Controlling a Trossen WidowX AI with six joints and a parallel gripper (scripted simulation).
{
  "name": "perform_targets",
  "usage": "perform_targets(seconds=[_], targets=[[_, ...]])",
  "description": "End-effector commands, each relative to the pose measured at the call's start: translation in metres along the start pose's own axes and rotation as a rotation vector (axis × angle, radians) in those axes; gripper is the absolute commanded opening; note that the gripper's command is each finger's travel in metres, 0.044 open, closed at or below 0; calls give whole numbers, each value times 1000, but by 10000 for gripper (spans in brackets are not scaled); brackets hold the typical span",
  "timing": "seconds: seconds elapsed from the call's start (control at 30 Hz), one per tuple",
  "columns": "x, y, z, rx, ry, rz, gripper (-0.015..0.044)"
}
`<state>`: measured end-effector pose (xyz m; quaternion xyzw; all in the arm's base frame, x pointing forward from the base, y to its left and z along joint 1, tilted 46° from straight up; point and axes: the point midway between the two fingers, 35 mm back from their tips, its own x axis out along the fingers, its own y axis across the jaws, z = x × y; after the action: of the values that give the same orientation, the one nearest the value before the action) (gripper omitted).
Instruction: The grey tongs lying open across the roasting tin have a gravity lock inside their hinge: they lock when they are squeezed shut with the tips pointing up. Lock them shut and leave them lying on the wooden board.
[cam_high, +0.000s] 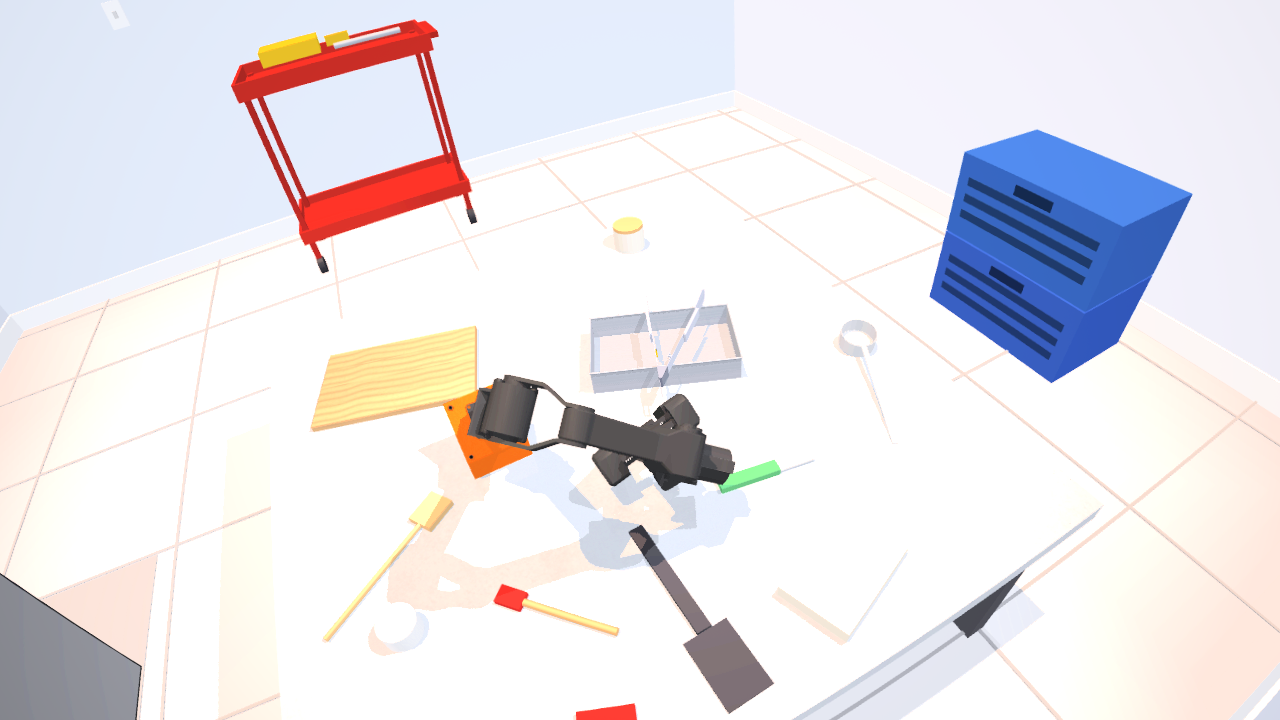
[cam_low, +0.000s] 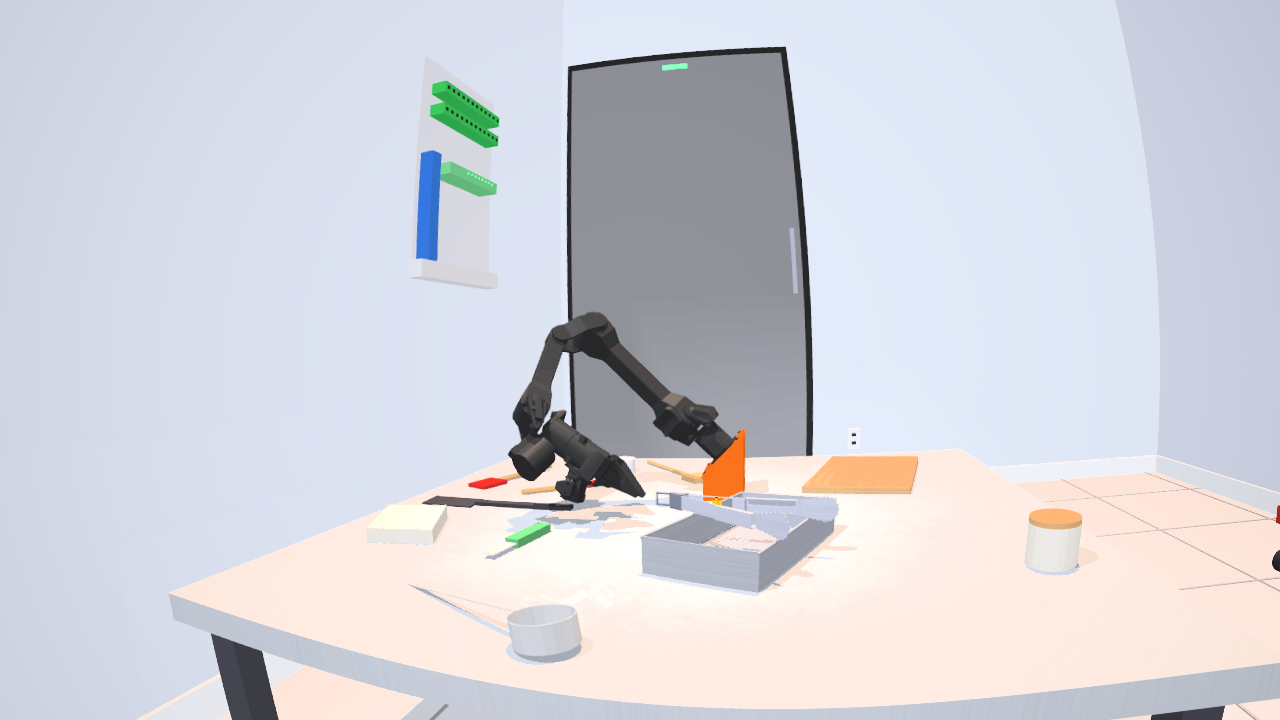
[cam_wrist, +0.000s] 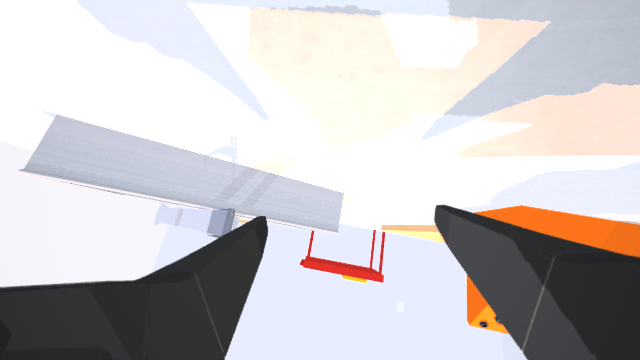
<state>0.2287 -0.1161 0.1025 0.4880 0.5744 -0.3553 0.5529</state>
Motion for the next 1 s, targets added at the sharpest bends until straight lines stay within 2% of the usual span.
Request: perform_targets(seconds=[0.0,0.17,0.4,0.67,0.97], targets=[[7,35,-3,55,-79,-82,440],[22,69,-14,184,-188,-197,440],[54,117,-45,451,-481,-274,440],[76,147,-75,580,-688,-202,440],[102,176,-120,703,-902,-2,440]])
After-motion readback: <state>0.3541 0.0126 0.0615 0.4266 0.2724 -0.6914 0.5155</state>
